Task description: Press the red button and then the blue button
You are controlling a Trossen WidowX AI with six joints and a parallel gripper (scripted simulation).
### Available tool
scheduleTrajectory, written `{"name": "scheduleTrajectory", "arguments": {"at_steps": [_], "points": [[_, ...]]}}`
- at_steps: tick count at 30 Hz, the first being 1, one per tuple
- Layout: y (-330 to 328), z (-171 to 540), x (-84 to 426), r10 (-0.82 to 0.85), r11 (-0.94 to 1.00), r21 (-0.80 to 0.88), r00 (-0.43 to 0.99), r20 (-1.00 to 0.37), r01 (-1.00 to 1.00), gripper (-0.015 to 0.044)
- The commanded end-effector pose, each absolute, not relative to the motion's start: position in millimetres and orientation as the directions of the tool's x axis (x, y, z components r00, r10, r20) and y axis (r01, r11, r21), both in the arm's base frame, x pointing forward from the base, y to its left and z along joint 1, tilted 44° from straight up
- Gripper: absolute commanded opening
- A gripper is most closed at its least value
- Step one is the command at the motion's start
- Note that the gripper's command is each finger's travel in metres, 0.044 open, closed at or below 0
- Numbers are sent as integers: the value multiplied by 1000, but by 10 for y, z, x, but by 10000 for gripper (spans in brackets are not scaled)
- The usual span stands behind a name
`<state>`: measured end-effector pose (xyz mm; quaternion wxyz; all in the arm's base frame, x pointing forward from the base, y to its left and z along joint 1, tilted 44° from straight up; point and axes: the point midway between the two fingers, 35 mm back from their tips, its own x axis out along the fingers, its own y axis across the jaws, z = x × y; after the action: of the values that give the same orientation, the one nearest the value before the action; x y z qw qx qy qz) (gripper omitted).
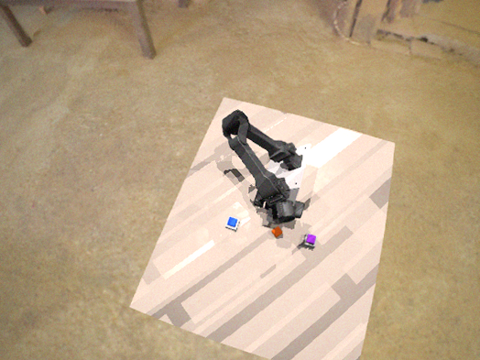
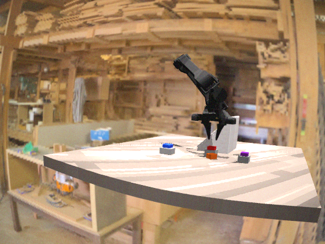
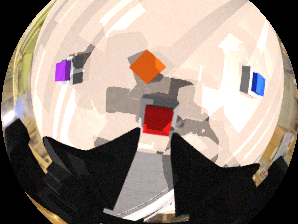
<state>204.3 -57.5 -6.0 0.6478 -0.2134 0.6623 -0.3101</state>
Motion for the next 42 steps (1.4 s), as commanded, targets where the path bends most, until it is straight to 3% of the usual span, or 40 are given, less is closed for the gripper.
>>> {"name": "scheduleTrajectory", "arguments": {"at_steps": [1, 42], "points": [[-594, -74, 2023, -688, 714, -692, -74, -722, 110, 20], [-821, -307, 1996, -690, 712, -693, -74, -720, 110, 20]]}}
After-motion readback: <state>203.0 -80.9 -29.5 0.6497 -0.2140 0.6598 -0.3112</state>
